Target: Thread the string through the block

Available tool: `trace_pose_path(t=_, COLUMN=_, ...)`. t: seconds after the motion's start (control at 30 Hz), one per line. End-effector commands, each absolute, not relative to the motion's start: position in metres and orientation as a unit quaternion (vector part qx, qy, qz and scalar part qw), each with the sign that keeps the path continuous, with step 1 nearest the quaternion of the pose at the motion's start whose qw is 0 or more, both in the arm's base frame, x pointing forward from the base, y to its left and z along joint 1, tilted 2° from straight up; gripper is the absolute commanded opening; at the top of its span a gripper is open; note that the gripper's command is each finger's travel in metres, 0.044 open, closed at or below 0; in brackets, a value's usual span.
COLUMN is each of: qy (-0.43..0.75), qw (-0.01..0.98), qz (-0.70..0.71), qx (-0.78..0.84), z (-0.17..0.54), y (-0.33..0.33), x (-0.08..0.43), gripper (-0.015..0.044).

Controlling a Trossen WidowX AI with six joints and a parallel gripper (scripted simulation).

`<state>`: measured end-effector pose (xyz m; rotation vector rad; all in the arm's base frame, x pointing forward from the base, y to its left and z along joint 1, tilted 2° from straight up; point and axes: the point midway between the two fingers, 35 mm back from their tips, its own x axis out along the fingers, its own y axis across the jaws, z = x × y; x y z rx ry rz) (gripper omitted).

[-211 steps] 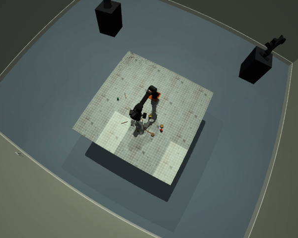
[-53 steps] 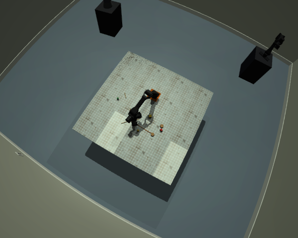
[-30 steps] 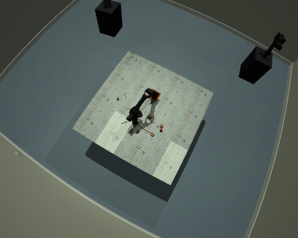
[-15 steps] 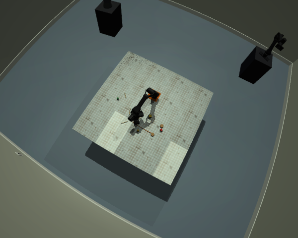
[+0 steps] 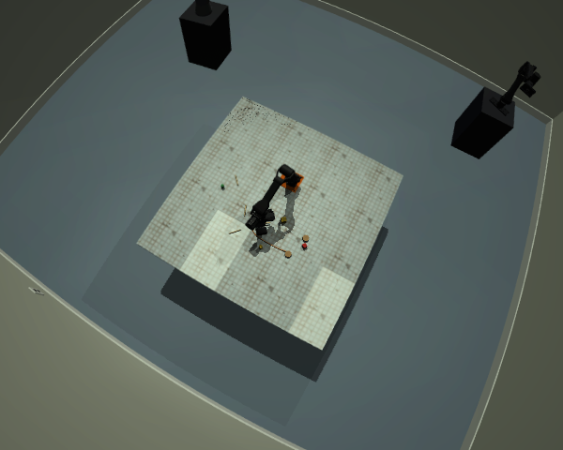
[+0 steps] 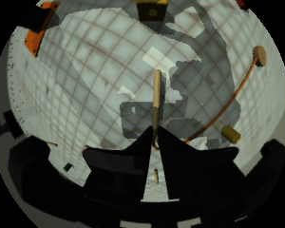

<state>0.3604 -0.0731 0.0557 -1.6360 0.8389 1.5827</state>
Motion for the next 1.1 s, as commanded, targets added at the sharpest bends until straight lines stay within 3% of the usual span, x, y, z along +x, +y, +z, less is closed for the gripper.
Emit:
trace_pose_path(t=0.0, qy=0.326, qw=0.35, qz=0.611, qx=-0.631, z=0.056, y=-0.068, x=0.356, gripper=0.0)
trace_pose_path(t=1.07, qy=0.326, qw=0.35, qz=0.61, qx=-0.631, z=0.055, y=-0.033, x=0.332, gripper=0.0)
